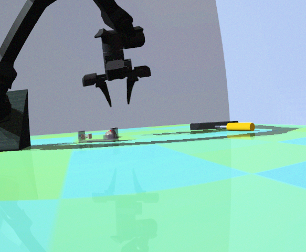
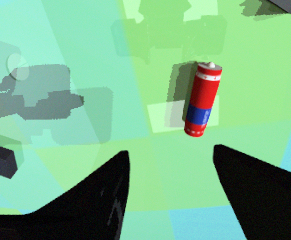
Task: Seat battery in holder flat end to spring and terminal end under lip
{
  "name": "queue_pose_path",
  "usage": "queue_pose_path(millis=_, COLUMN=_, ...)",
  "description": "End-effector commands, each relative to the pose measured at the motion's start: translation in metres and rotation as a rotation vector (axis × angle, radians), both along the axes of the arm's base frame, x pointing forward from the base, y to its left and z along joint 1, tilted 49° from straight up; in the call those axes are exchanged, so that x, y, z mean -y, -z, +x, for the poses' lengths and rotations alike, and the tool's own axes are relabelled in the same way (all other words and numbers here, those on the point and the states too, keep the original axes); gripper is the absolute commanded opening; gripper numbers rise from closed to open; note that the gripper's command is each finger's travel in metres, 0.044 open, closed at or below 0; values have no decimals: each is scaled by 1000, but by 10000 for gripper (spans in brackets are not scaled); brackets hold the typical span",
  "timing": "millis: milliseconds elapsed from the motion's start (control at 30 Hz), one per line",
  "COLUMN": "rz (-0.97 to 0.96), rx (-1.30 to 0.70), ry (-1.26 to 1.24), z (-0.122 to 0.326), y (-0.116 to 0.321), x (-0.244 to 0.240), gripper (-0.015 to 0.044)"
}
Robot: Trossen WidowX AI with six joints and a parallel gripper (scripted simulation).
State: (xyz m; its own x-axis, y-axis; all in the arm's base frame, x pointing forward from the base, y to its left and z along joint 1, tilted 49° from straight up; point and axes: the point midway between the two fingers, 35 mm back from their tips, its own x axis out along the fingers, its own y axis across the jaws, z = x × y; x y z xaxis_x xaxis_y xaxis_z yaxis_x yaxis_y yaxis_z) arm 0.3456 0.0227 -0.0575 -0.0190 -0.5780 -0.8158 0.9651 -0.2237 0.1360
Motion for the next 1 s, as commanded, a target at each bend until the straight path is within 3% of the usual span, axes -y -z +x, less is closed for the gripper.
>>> queue_pose_path(millis=0, rz=-228, rx=-21, ry=187, z=-28, y=39, x=5, gripper=228)
queue_pose_path(millis=967, rz=-229, rx=-21, ry=187, z=-32, y=58, x=27, gripper=228)
